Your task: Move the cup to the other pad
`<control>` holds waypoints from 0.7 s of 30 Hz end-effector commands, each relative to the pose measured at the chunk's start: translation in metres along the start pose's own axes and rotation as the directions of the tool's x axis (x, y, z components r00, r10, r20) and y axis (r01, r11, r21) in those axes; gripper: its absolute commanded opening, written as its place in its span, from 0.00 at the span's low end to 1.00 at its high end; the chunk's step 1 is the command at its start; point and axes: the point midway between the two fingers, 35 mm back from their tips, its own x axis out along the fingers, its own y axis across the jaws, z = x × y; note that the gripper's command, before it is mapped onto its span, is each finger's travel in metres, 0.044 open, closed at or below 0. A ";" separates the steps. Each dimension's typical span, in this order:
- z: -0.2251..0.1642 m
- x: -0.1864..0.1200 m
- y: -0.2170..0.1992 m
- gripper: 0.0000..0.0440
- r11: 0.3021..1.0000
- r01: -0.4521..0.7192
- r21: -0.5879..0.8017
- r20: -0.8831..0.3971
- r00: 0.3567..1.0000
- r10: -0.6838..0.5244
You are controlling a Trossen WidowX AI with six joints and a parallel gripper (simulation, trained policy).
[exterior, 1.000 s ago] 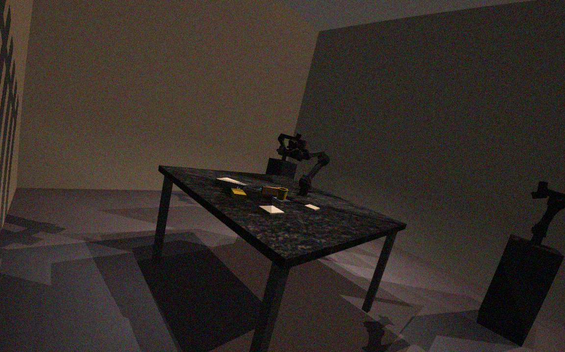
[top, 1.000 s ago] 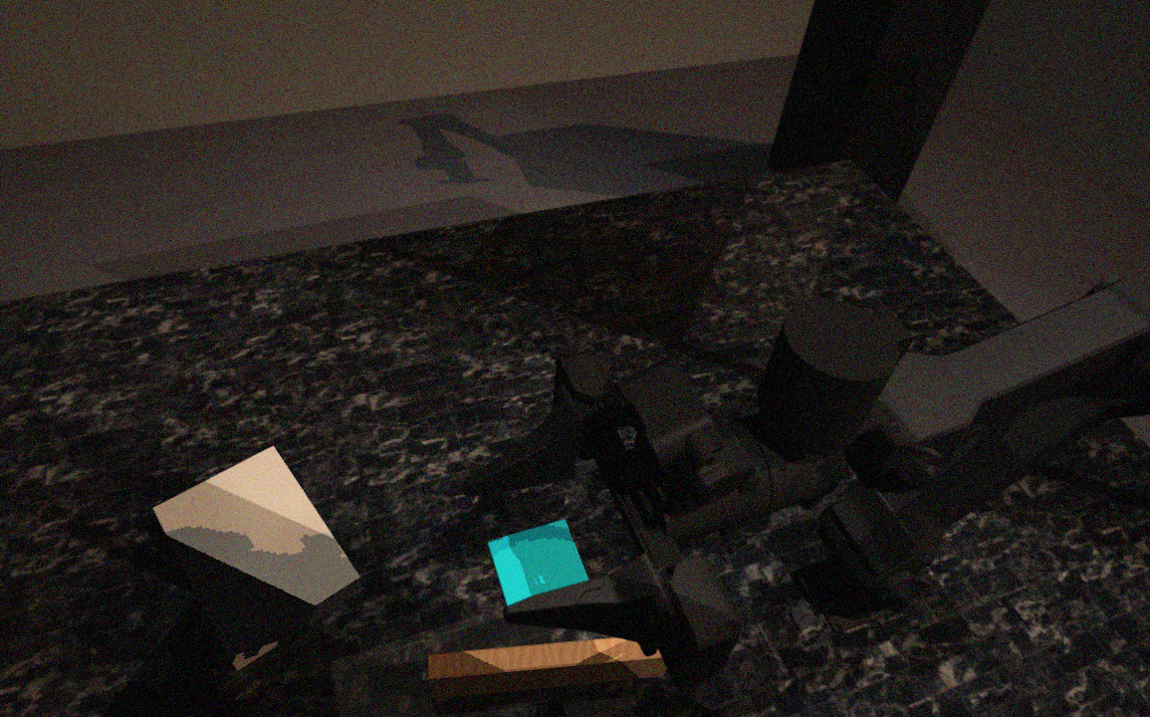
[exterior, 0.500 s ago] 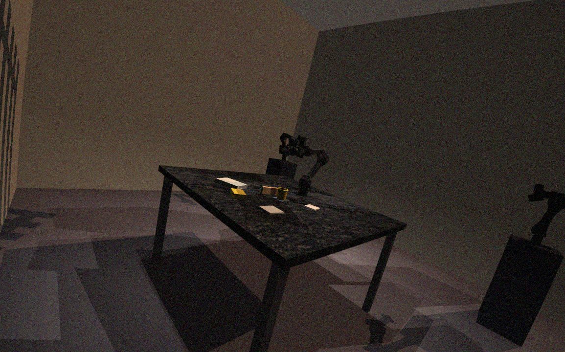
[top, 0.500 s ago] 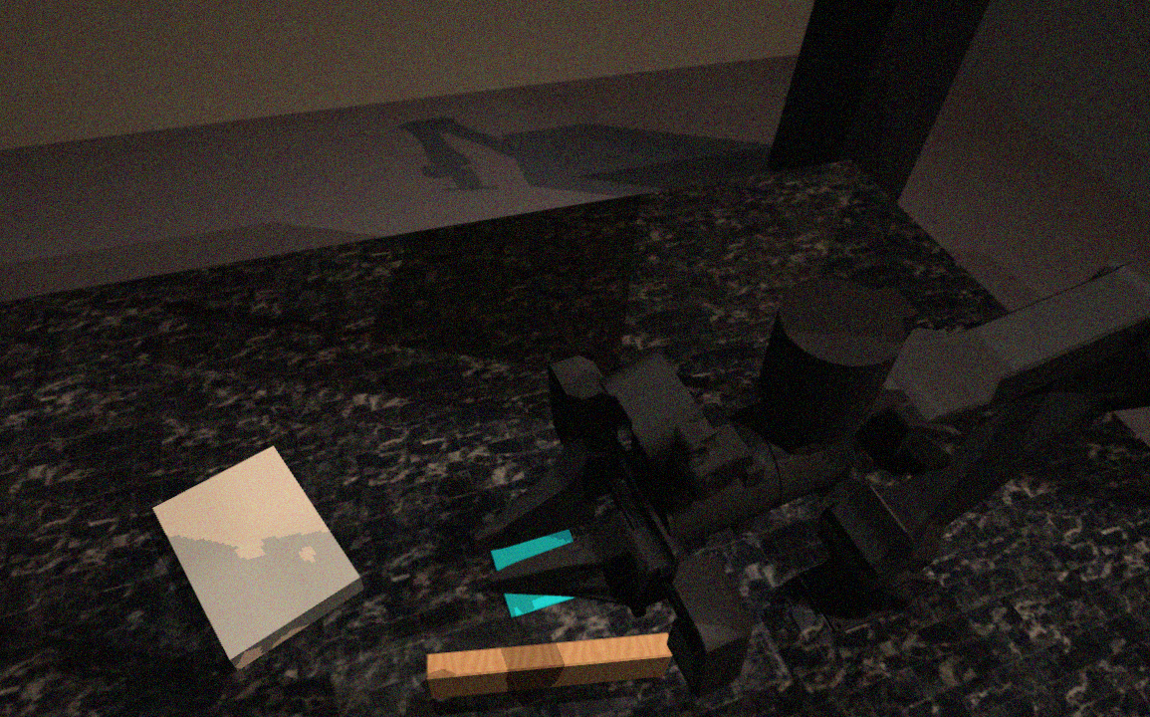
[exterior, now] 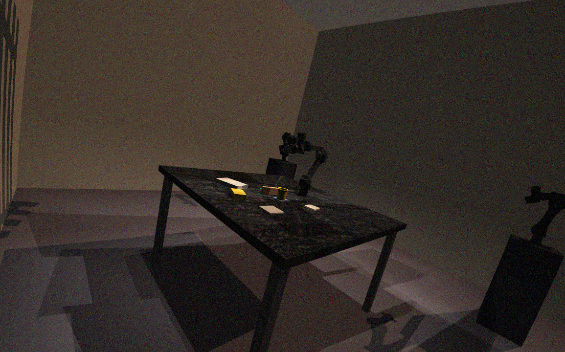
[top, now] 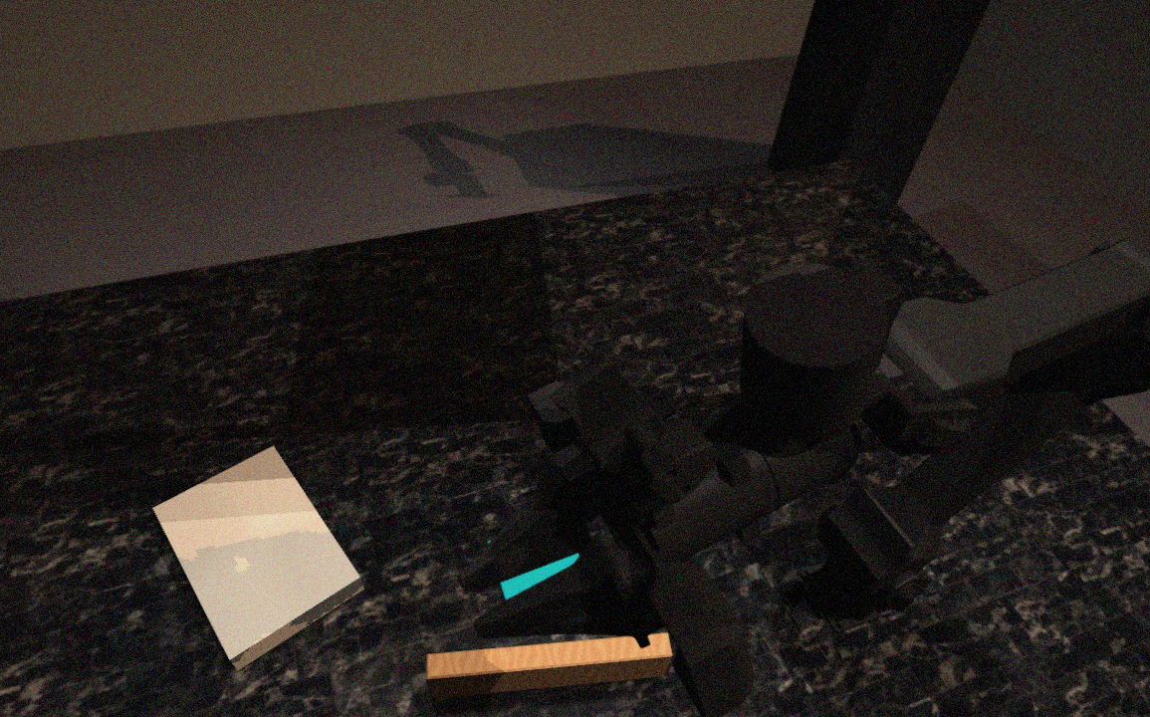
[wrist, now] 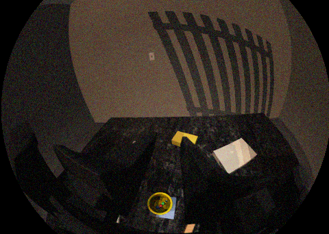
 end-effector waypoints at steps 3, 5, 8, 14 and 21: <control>-0.001 0.006 0.006 0.30 0.998 0.000 0.064 -0.066 0.998 0.004; -0.001 0.008 0.009 0.31 0.996 0.003 0.089 -0.089 0.996 0.005; -0.002 0.010 0.012 0.31 0.992 0.010 0.127 -0.123 0.992 0.005; -0.002 0.014 0.019 0.33 0.978 0.034 0.204 -0.192 0.981 0.006; -0.004 0.017 0.027 0.35 0.953 0.078 0.292 -0.273 0.962 0.005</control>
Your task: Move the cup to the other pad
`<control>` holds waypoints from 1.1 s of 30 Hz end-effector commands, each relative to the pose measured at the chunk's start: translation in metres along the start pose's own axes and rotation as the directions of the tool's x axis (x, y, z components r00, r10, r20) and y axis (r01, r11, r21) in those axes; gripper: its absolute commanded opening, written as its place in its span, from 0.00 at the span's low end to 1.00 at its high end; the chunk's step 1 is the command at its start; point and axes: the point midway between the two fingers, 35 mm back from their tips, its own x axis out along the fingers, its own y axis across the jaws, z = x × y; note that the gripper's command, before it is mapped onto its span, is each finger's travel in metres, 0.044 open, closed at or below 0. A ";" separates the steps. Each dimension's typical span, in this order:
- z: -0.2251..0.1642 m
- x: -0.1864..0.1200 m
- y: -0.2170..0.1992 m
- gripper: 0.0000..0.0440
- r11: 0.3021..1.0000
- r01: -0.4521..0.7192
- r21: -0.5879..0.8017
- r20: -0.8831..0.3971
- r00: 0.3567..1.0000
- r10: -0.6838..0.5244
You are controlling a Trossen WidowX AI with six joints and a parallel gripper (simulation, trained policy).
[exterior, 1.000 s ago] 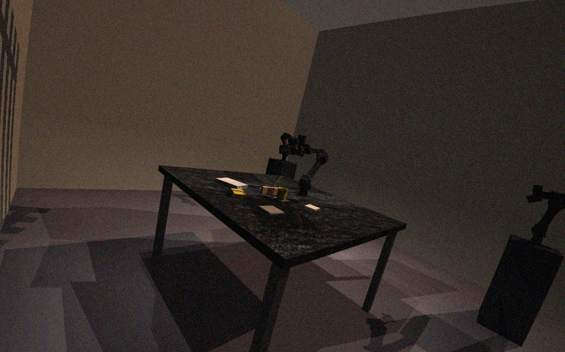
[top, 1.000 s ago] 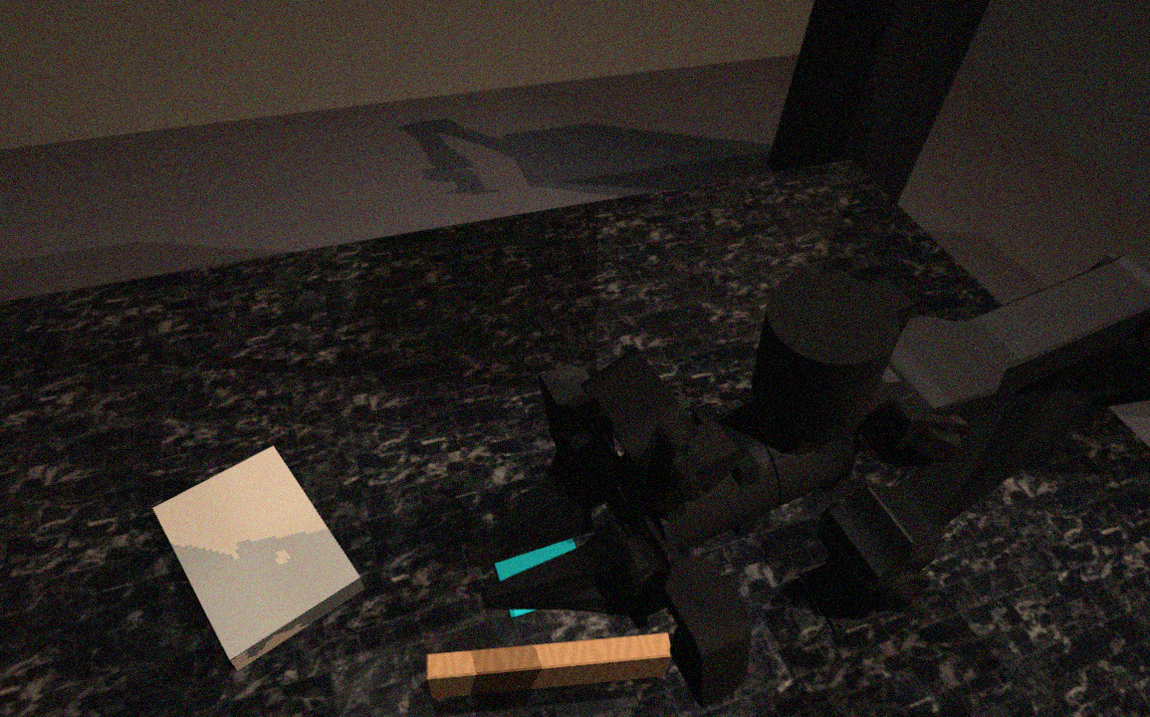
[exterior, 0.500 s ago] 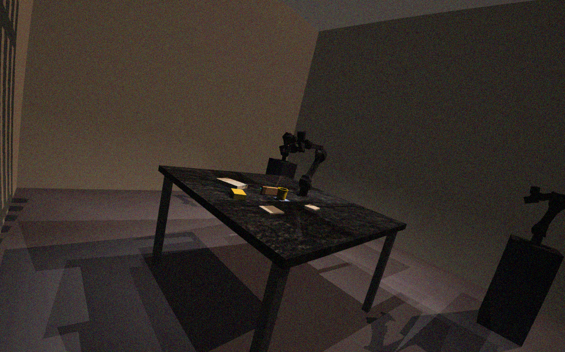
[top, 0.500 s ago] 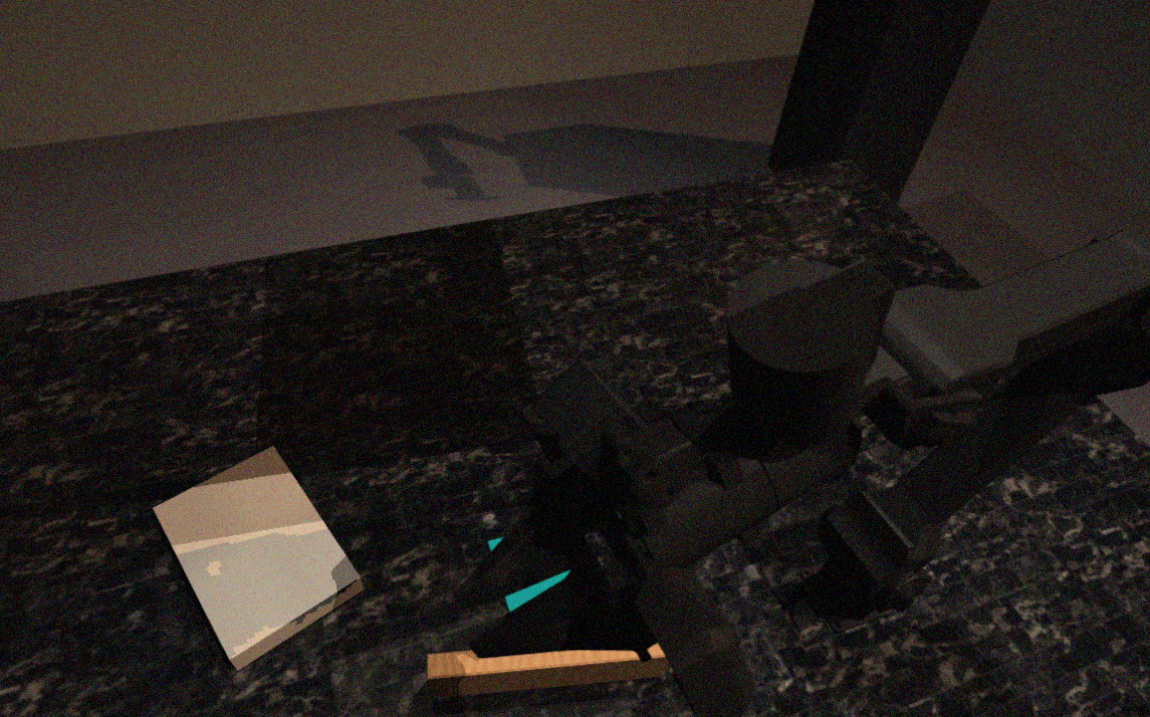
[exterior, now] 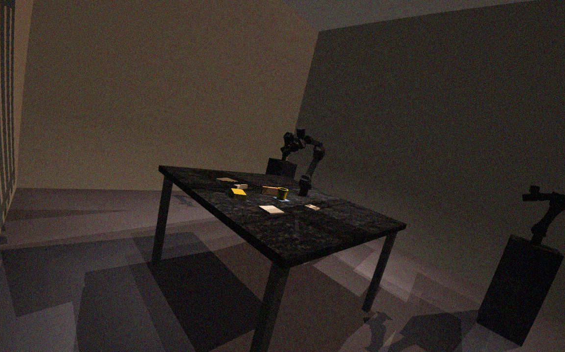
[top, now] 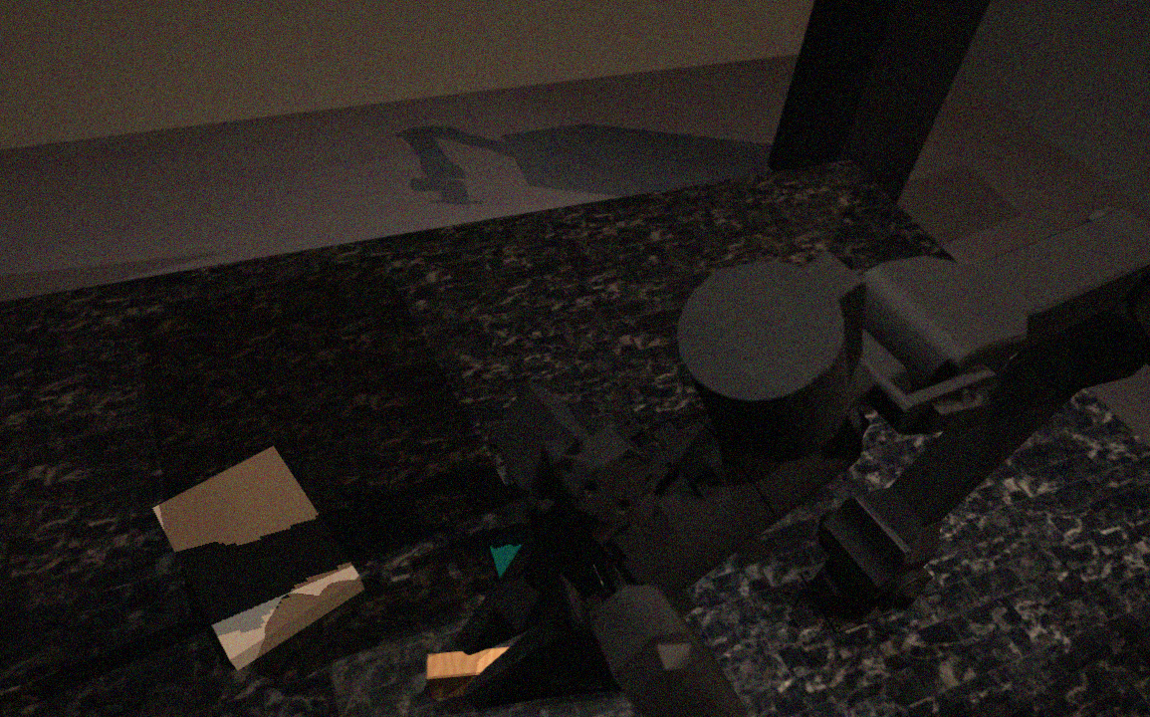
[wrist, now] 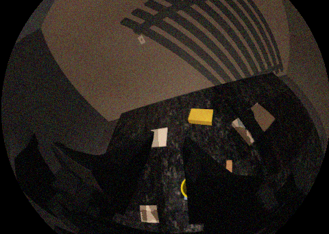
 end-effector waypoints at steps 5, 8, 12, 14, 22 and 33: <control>-0.005 0.007 0.007 0.36 0.994 0.038 0.103 -0.092 0.995 -0.028; -0.007 0.009 0.009 0.37 0.988 0.059 0.144 -0.127 0.991 -0.040; -0.011 0.011 0.012 0.38 0.976 0.092 0.197 -0.173 0.983 -0.058; -0.012 0.012 0.014 0.38 0.969 0.111 0.223 -0.197 0.978 -0.067; -0.021 0.017 0.017 0.39 0.929 0.200 0.311 -0.288 0.951 -0.109; -0.034 0.023 0.016 0.38 0.854 0.346 0.388 -0.407 0.896 -0.178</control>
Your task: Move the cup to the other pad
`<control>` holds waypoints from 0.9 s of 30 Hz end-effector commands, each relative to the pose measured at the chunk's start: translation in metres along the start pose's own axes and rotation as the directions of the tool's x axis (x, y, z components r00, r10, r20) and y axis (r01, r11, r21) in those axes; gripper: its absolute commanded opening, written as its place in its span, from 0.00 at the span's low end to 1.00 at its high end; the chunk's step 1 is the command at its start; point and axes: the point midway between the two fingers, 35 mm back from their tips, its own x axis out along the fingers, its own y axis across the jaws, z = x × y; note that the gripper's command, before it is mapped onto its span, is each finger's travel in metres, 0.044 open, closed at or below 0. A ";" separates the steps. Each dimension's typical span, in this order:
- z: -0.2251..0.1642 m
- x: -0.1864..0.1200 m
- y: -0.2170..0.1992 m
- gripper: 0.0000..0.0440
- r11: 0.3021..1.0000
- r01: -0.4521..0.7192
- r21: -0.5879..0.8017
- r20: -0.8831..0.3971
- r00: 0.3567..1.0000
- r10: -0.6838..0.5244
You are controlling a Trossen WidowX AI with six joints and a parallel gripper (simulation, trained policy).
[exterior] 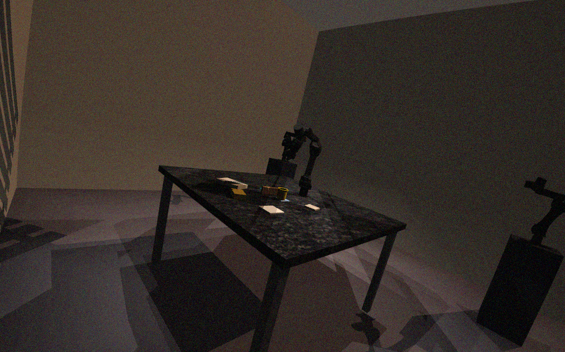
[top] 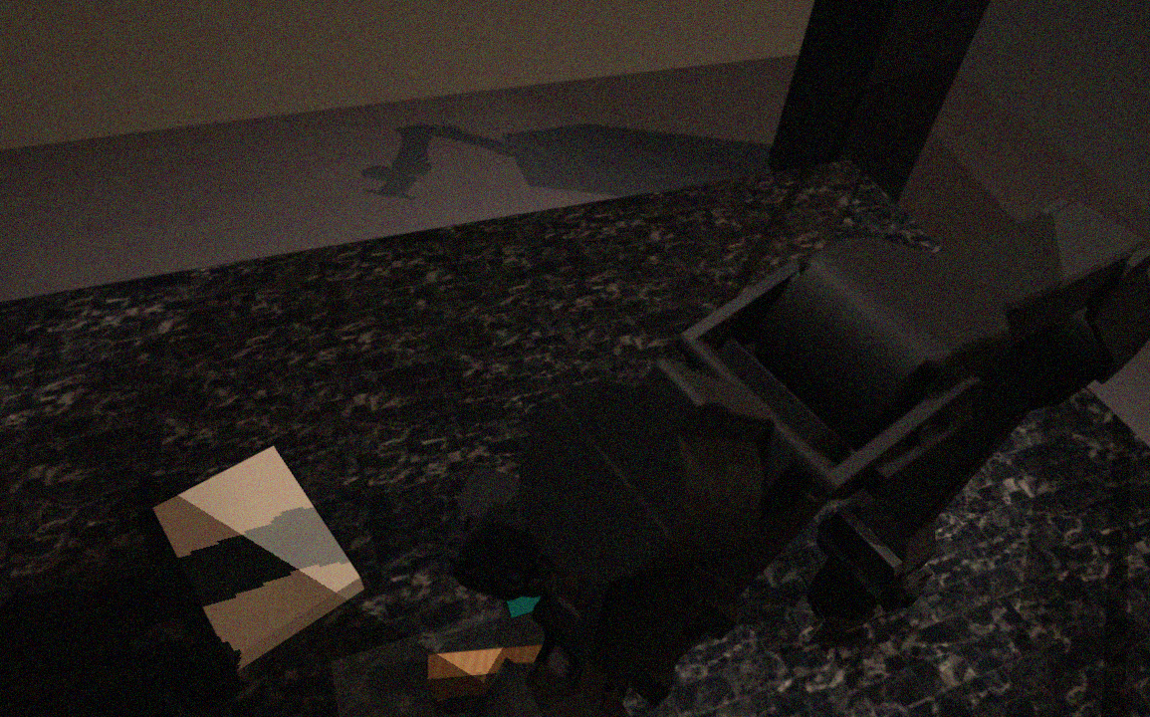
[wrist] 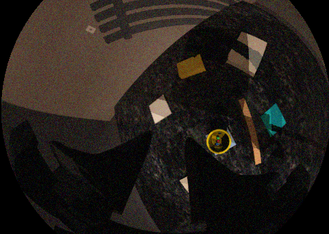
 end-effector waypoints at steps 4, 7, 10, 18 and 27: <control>-0.005 0.010 -0.005 0.38 0.994 0.082 0.066 -0.051 0.996 -0.079; -0.007 0.014 -0.009 0.37 0.988 0.123 0.092 -0.071 0.991 -0.117; -0.009 0.018 -0.014 0.36 0.980 0.166 0.112 -0.091 0.984 -0.156; -0.014 0.032 -0.030 0.35 0.947 0.289 0.143 -0.141 0.953 -0.269; -0.022 0.048 -0.052 0.37 0.892 0.427 0.147 -0.198 0.896 -0.396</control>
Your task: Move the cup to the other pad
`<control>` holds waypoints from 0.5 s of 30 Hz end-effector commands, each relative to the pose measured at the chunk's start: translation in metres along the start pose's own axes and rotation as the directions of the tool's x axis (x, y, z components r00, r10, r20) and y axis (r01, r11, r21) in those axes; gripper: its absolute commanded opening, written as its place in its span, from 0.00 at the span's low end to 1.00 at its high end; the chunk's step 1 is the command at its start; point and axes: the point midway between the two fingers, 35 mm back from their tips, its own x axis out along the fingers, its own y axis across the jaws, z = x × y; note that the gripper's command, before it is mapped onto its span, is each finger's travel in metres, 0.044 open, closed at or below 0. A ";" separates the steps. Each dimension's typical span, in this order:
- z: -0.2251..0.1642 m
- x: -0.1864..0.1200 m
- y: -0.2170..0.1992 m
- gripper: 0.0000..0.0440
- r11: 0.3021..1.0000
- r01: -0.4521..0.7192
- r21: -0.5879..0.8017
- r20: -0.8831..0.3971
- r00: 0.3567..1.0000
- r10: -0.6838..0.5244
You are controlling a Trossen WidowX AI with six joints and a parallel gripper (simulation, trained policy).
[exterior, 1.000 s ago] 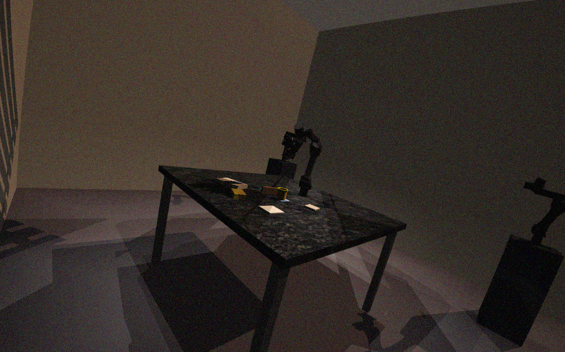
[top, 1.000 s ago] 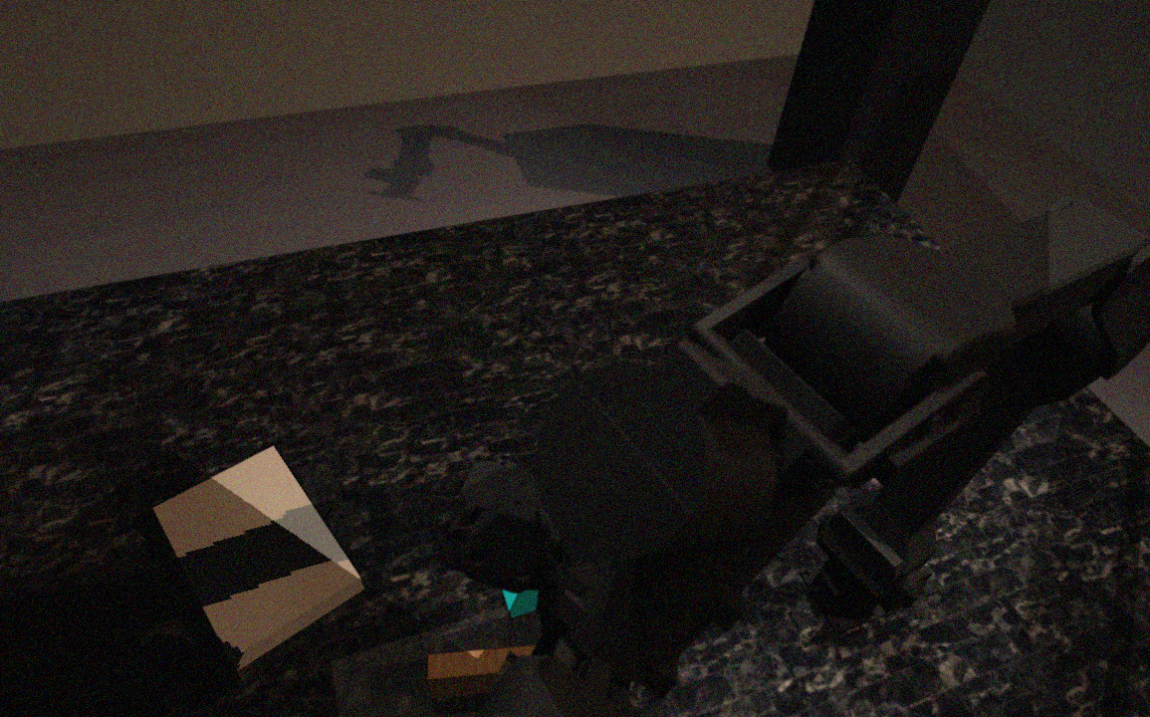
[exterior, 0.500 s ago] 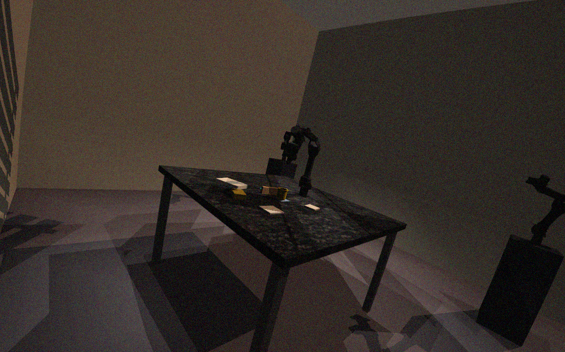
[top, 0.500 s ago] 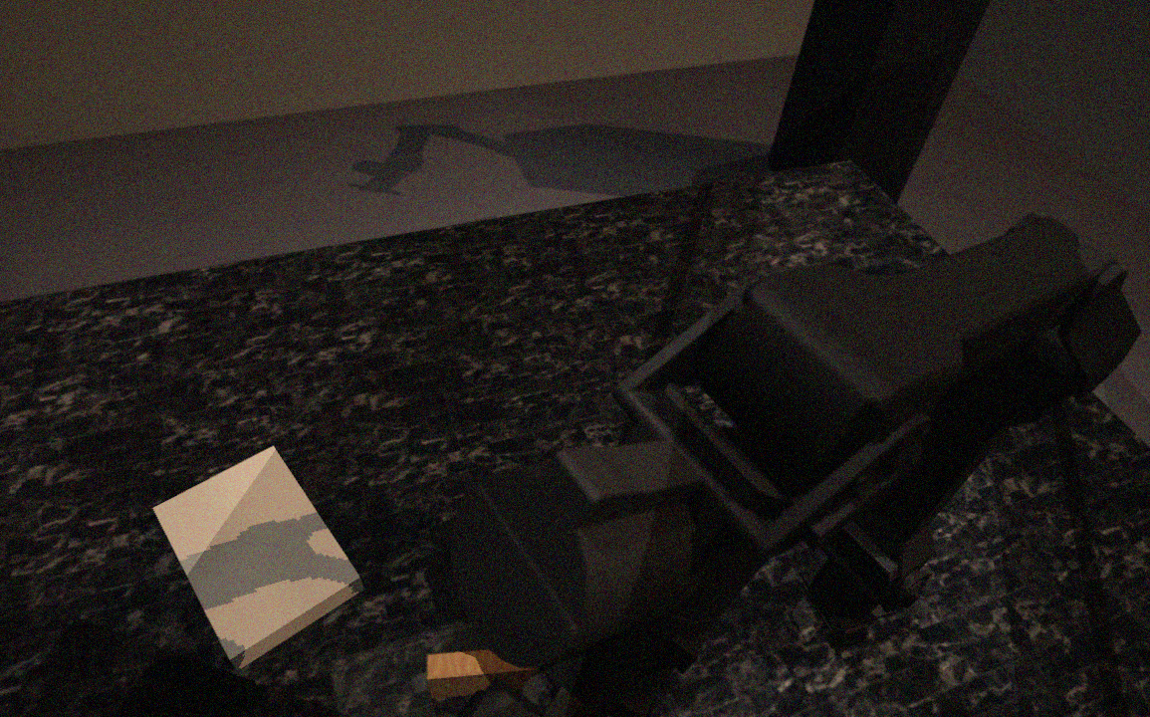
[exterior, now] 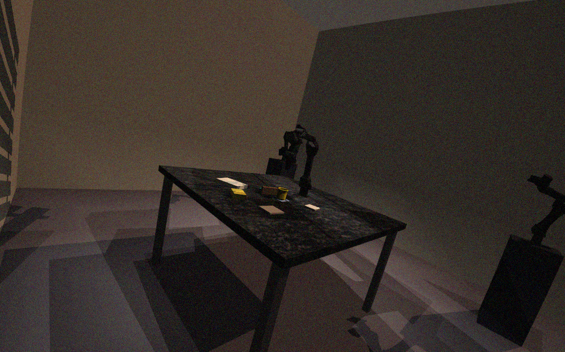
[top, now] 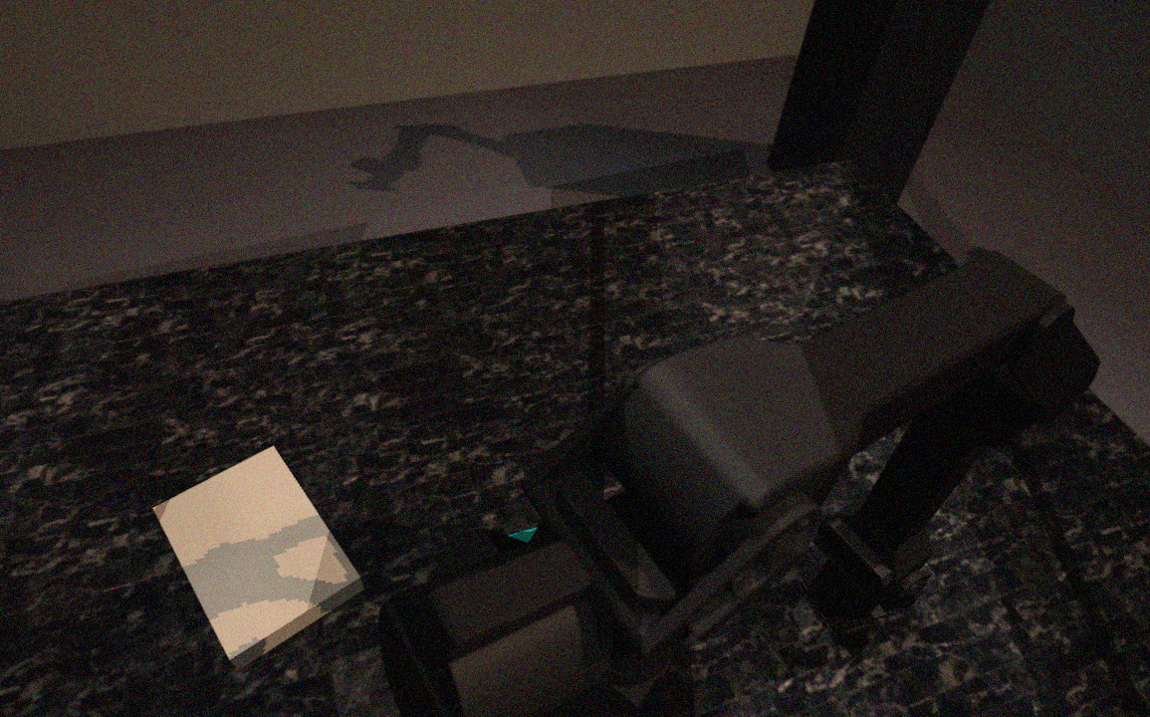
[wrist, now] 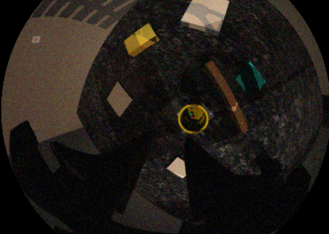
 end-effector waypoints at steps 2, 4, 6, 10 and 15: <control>0.000 0.013 -0.007 0.37 0.997 0.078 0.013 -0.017 0.997 -0.078; -0.001 0.018 -0.011 0.38 0.994 0.111 0.017 -0.024 0.994 -0.111; -0.002 0.023 -0.015 0.38 0.989 0.144 0.020 -0.032 0.989 -0.143; -0.003 0.033 -0.022 0.38 0.978 0.208 0.027 -0.045 0.977 -0.207; -0.004 0.045 -0.031 0.39 0.959 0.281 0.036 -0.057 0.959 -0.278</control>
